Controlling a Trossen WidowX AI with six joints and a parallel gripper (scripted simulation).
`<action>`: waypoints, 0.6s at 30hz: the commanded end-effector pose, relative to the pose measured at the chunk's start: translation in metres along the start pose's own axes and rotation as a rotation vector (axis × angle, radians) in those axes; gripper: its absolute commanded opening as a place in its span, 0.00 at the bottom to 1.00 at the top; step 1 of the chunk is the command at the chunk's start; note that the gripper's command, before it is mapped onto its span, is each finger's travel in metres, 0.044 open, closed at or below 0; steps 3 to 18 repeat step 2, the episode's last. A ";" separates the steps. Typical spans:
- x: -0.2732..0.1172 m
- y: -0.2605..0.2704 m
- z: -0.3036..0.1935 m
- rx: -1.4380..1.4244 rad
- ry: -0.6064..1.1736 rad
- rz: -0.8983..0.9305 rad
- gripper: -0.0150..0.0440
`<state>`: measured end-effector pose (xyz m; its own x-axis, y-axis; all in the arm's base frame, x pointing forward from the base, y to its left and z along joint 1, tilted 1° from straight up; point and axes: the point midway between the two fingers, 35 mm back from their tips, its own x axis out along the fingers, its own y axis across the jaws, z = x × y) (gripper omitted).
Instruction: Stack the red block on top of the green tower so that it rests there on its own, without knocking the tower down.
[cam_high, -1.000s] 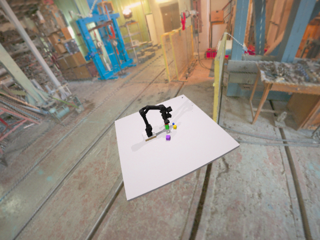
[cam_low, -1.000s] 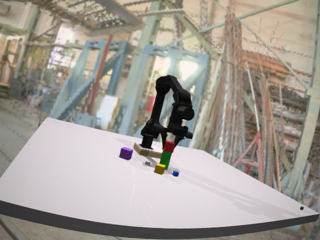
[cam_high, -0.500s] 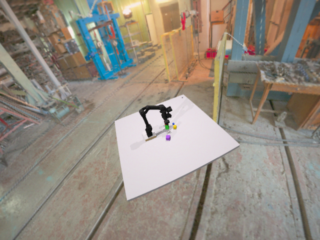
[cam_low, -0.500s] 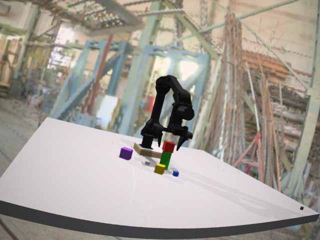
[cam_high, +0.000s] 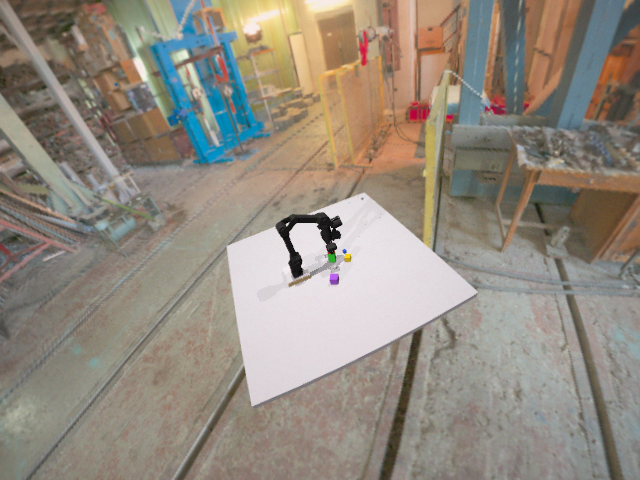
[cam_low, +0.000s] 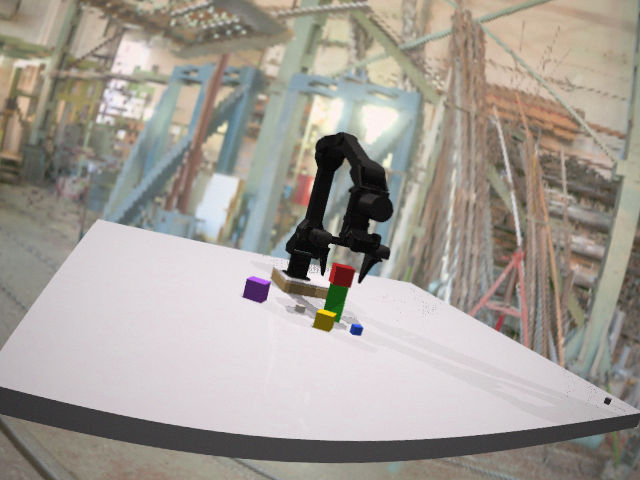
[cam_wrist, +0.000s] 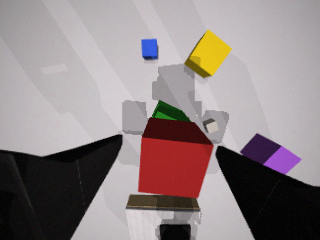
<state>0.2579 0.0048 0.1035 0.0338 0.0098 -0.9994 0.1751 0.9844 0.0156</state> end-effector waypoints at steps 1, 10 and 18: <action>0.000 0.000 0.000 0.000 0.000 0.000 1.00; 0.000 0.000 0.000 0.000 0.000 0.000 1.00; 0.000 0.000 0.000 0.000 0.000 0.000 1.00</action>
